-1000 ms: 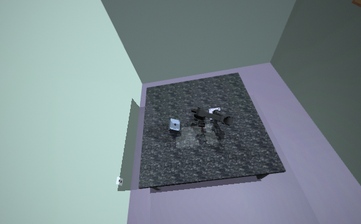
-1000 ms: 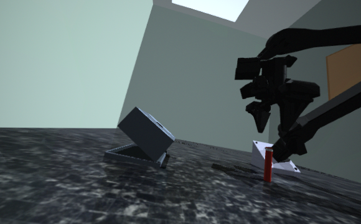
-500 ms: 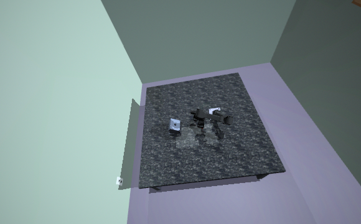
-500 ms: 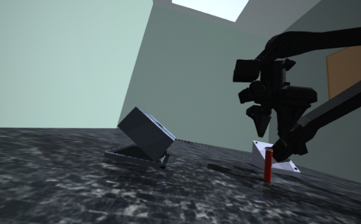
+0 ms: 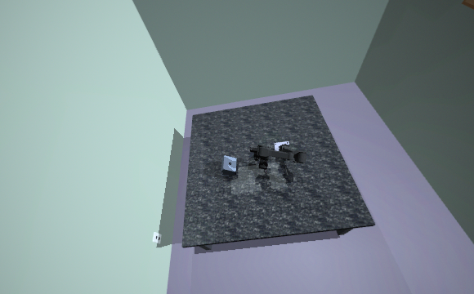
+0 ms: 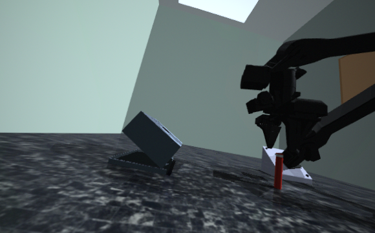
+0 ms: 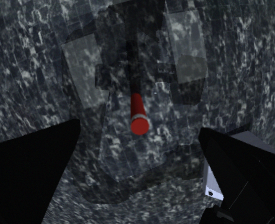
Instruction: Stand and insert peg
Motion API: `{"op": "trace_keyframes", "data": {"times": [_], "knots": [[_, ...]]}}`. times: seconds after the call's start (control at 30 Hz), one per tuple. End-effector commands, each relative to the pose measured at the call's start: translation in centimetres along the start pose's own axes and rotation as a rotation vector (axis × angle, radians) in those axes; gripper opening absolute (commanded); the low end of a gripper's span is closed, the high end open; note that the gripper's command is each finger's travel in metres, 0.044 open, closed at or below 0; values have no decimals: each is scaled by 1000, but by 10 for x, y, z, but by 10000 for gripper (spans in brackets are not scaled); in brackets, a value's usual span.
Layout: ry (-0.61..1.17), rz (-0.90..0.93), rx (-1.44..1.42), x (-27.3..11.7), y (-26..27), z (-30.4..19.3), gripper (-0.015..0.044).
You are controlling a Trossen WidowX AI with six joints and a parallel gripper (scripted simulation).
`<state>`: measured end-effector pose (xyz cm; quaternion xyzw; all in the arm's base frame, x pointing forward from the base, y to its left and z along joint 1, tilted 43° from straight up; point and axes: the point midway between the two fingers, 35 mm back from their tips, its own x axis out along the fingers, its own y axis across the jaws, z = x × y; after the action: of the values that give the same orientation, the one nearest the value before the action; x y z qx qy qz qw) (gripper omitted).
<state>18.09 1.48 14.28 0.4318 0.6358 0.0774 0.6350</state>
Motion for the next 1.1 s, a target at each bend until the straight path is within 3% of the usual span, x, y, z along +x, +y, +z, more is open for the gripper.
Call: {"op": "trace_keyframes", "data": {"times": [0.0, 0.93, 1.07], "knots": [[-1, 2, 3, 7, 0, 0, 440], [1, 9, 2, 50, 2, -2, 440], [1, 5, -1, 46, 1, -1, 335]]}}
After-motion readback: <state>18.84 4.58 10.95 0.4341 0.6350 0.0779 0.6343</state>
